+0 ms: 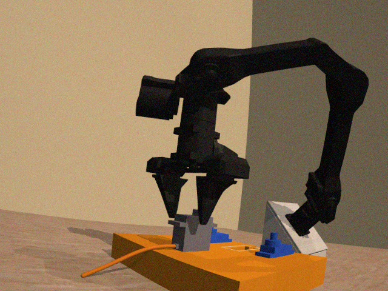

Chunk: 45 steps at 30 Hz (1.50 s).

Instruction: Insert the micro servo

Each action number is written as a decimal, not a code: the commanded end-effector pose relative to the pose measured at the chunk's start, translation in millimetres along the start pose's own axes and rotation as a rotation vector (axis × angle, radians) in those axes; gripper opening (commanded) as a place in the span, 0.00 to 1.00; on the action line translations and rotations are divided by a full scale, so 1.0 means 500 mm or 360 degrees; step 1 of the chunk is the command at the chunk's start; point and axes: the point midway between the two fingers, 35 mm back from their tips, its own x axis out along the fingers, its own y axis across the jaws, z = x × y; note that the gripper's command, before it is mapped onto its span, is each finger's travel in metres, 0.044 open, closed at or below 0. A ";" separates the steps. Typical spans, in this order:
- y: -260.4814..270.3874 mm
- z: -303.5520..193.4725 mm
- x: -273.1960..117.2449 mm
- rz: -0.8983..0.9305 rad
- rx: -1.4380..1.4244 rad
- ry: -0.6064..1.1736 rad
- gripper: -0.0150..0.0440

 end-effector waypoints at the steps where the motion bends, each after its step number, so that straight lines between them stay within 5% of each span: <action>1: -0.001 -0.001 0.001 -0.0005 0.0003 0.0006 0.73; 6: -0.001 -0.001 0.001 -0.0005 0.0003 0.0006 0.51; 13: -0.001 -0.001 0.001 -0.0005 0.0003 0.0006 0.43; 17: -0.001 -0.002 -0.015 -0.0004 0.0003 0.0006 0.25; 45: -0.008 0.068 -0.059 -0.0004 0.0006 0.0003 0.25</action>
